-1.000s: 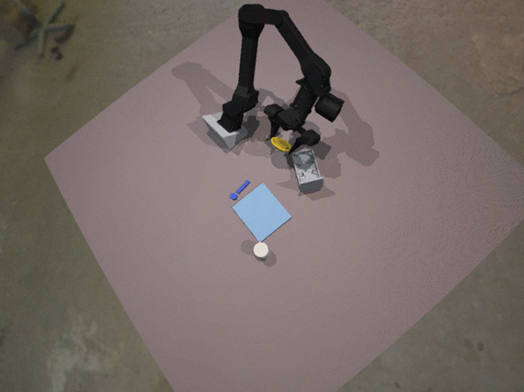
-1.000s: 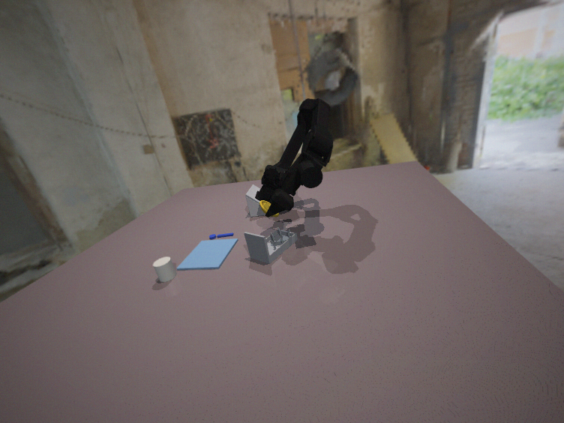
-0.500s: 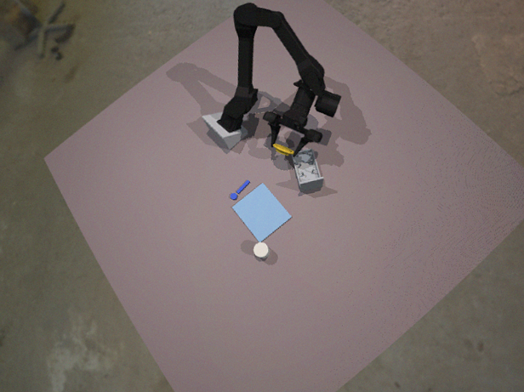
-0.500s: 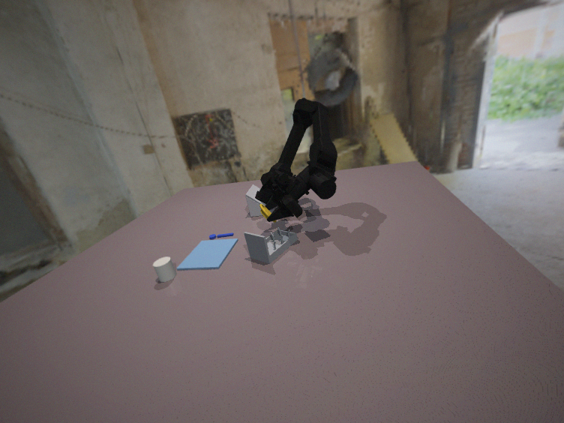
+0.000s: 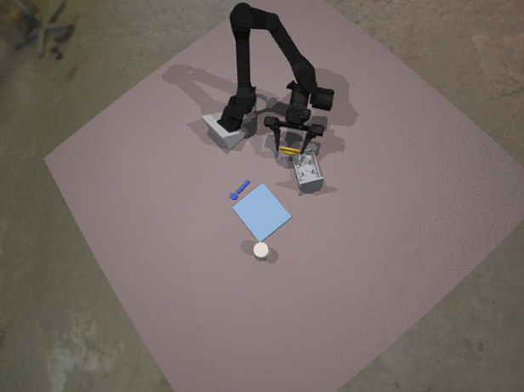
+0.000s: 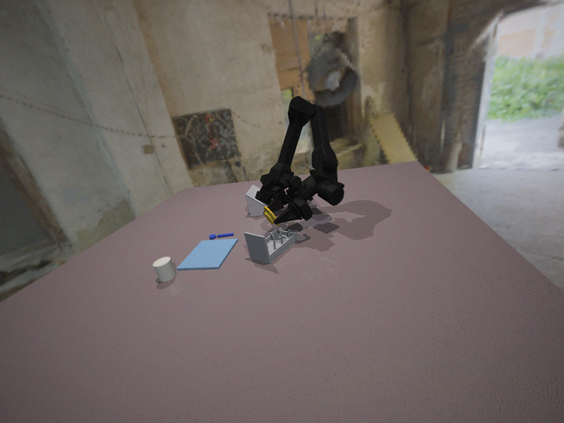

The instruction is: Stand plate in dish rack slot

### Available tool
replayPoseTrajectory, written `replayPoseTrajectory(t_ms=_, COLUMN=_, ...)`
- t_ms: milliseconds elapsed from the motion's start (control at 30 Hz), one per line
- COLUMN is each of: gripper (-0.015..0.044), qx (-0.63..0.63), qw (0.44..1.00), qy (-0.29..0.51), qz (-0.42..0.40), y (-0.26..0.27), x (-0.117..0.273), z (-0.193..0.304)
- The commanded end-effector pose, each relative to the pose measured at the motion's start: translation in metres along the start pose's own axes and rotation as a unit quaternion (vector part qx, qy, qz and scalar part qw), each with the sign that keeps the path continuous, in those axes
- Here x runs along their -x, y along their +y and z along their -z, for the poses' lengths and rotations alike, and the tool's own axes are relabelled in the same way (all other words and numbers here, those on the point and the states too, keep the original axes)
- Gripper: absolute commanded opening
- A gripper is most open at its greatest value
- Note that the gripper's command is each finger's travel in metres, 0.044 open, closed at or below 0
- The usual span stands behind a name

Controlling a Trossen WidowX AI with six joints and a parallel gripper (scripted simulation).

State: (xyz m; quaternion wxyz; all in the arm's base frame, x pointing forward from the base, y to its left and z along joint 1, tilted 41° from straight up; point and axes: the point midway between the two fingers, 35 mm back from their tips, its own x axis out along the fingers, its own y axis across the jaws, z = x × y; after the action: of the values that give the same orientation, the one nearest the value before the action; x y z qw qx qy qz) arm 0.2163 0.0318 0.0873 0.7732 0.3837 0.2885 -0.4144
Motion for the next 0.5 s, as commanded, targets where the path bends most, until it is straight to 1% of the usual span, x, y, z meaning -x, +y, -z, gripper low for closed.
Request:
replayPoseTrajectory(t_ms=0, gripper=0.0, qx=0.007, qw=0.999, qy=-0.023, qz=-0.027, y=0.001, x=0.002, z=0.001)
replayPoseTrajectory(t_ms=467, gripper=0.0, qx=0.027, qw=0.984, qy=-0.094, qz=-0.151, y=0.011, x=0.018, z=0.011)
